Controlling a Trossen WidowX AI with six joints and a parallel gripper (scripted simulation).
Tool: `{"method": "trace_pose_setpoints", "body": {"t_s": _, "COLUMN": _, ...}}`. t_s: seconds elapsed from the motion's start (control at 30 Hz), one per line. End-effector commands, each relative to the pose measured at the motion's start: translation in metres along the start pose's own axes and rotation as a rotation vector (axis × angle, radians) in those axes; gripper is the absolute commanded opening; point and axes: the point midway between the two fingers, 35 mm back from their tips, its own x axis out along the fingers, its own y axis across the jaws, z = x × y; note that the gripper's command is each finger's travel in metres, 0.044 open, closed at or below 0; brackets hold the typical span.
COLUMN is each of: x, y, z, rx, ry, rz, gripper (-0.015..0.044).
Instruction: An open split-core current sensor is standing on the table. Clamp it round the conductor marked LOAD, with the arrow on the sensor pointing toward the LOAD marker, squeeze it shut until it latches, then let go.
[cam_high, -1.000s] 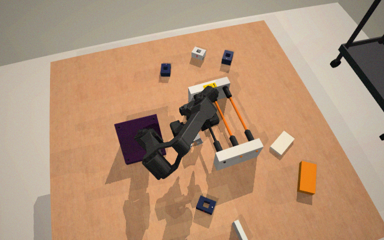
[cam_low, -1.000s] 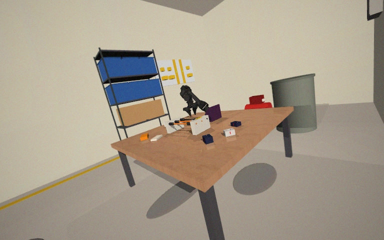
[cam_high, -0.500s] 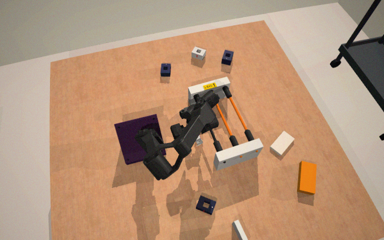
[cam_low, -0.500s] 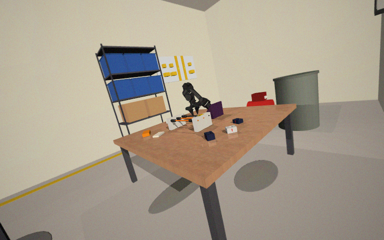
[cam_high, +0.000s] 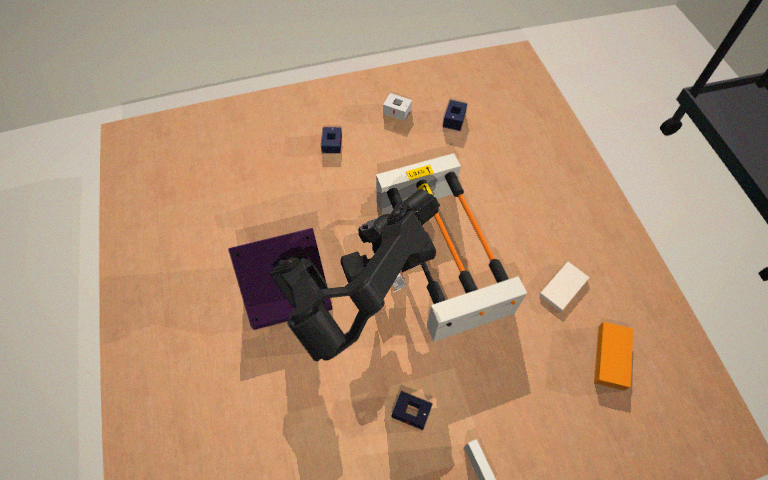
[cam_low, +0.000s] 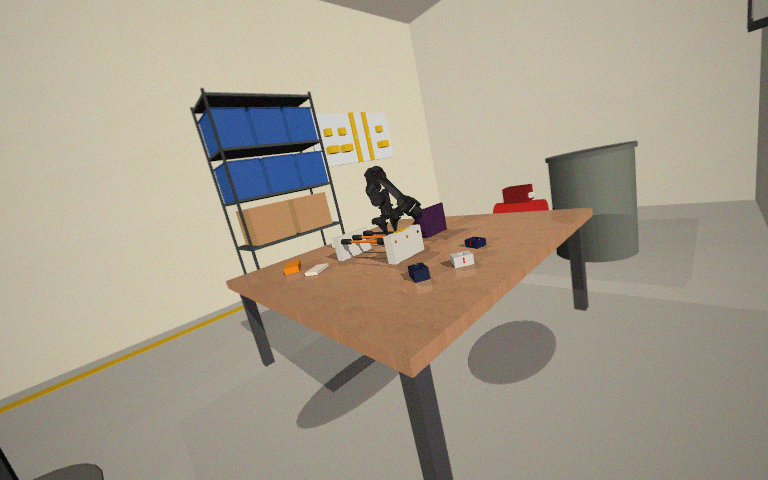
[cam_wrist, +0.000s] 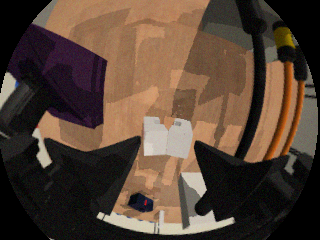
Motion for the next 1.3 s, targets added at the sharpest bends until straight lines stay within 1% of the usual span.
{"method": "trace_pose_setpoints", "body": {"t_s": 0.0, "x": -0.001, "y": -0.001, "z": 0.0, "rx": 0.003, "ry": -0.001, "rz": -0.001, "gripper": 0.0287}}
{"method": "trace_pose_setpoints", "body": {"t_s": 0.43, "x": -0.001, "y": -0.001, "z": 0.0, "rx": 0.003, "ry": -0.001, "rz": -0.001, "gripper": 0.02}}
{"method": "trace_pose_setpoints", "body": {"t_s": 0.53, "x": -0.006, "y": -0.002, "z": 0.0, "rx": 0.002, "ry": -0.003, "rz": -0.002, "gripper": 0.0121}}
{"method": "trace_pose_setpoints", "body": {"t_s": 0.67, "x": -0.022, "y": -0.004, "z": 0.002, "rx": 0.0, "ry": -0.007, "rz": -0.003, "gripper": 0.0016}}
{"method": "trace_pose_setpoints", "body": {"t_s": 0.7, "x": -0.027, "y": -0.005, "z": 0.002, "rx": -0.001, "ry": -0.008, "rz": -0.003, "gripper": 0.0}}
{"method": "trace_pose_setpoints", "body": {"t_s": 1.27, "x": -0.107, "y": -0.004, "z": 0.002, "rx": -0.006, "ry": 0.0, "rz": 0.001, "gripper": 0.0}}
